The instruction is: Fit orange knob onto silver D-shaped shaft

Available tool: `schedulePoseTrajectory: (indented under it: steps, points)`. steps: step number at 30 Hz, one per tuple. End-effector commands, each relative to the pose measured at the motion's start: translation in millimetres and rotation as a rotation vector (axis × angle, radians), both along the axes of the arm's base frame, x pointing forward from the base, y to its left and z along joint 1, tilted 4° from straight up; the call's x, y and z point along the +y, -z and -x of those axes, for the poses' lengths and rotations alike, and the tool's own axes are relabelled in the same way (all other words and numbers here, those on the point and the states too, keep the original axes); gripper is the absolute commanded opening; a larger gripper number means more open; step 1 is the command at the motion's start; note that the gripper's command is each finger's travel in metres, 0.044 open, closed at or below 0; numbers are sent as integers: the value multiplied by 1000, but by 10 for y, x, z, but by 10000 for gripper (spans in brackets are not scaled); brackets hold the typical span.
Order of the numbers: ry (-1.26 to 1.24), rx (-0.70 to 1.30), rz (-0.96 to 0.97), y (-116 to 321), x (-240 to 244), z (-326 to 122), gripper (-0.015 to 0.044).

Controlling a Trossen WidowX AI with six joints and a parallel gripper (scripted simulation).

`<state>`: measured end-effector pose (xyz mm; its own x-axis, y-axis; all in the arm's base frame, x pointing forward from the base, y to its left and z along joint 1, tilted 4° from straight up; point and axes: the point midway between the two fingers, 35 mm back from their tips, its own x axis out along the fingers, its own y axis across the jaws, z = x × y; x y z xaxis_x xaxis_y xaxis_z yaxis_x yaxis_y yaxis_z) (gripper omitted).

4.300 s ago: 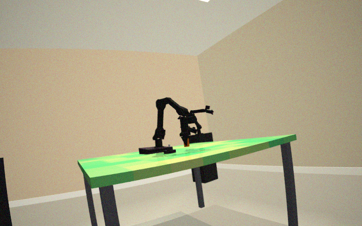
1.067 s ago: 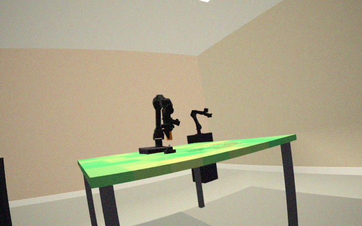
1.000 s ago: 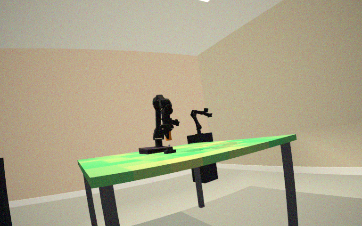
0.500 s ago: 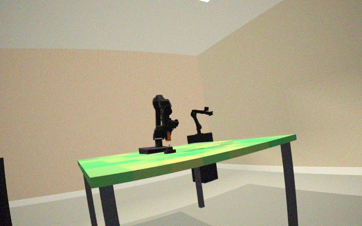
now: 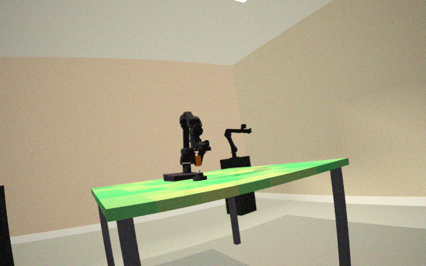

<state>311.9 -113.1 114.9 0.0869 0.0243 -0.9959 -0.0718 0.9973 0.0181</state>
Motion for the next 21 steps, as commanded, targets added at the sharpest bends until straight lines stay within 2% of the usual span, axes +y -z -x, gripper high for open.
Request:
schedulePoseTrajectory:
  steps: [1,14,21]
  points:
    - [106,-5,-12,-15,2,-3,0]
    - [470,5,-45,-15,10,2,0]
    - [490,5,-47,13,8,-15,0]
